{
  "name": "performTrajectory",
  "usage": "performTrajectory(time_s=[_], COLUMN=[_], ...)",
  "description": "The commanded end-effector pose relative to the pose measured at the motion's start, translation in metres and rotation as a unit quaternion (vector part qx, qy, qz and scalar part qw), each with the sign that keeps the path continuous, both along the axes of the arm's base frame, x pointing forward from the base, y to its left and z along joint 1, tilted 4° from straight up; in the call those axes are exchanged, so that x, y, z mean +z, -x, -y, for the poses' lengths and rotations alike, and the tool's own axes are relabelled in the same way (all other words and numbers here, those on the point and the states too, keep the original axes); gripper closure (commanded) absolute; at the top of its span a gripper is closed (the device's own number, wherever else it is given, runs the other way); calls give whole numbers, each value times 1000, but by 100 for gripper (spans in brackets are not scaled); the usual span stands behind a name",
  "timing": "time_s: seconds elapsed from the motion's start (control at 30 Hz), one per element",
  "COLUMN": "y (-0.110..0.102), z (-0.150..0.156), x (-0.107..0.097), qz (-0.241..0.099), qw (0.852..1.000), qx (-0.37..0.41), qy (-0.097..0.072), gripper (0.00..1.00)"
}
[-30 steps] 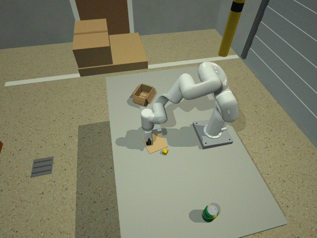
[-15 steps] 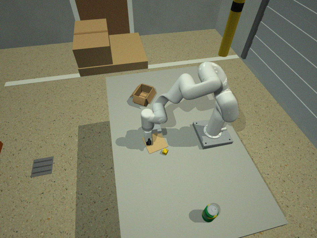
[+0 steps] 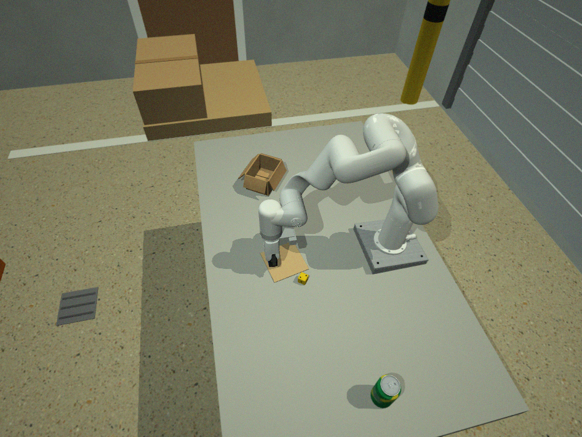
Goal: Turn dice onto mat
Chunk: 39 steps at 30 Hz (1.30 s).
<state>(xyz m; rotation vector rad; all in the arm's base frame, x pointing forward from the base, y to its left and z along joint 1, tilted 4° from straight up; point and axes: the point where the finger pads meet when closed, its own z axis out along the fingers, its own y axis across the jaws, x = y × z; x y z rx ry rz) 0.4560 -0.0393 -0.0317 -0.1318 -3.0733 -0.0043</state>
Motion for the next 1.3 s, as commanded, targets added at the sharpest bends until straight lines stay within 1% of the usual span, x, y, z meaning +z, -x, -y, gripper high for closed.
performTrajectory(time_s=[0.0,1.27], y=[-2,-1], z=[0,0], x=[1,-3], qz=[2,2], qw=[1000,1000], qx=[0,0], qy=[0,0], gripper=[73,73])
